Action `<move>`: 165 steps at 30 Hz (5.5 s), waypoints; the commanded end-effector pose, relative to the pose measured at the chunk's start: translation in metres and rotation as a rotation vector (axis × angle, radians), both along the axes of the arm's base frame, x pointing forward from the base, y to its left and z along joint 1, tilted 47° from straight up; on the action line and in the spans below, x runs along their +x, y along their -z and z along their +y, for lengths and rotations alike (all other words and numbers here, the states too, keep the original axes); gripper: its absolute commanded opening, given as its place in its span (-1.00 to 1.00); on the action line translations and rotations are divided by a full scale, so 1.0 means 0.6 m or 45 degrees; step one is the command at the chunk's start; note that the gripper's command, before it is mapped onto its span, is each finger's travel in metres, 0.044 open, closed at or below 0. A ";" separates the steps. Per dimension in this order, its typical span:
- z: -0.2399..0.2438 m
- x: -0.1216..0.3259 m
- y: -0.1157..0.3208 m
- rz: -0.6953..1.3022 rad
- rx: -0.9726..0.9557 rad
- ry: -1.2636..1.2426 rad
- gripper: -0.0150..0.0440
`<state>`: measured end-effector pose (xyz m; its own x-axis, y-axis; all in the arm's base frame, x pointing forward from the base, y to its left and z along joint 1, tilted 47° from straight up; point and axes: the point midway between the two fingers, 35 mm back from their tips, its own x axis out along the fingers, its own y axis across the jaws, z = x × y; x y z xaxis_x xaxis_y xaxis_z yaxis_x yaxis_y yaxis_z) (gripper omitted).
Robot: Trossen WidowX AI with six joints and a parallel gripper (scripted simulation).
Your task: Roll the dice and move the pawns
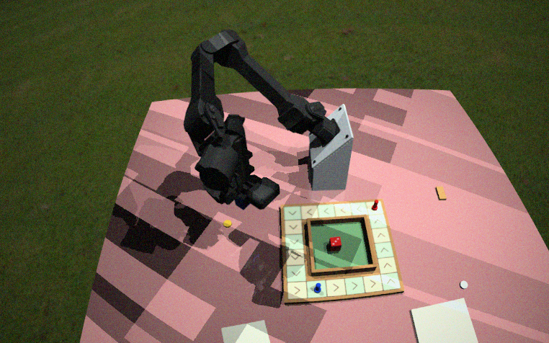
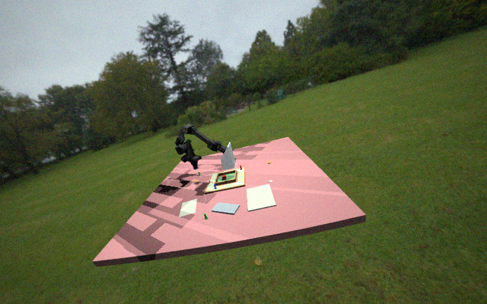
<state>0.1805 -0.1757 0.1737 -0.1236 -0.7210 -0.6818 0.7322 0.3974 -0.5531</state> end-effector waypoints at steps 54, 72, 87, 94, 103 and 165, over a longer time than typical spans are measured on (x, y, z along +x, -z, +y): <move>0.188 0.115 0.282 1.601 0.306 -1.560 -0.49; 0.244 0.095 0.365 2.110 0.357 -2.002 -0.49; 0.235 0.077 0.380 1.755 0.702 -2.276 -0.49; 0.234 0.072 0.385 1.463 0.805 -2.478 -0.49; 0.231 0.070 0.388 1.075 0.767 -2.728 -0.49; 0.265 0.100 0.345 2.111 0.317 -2.020 1.00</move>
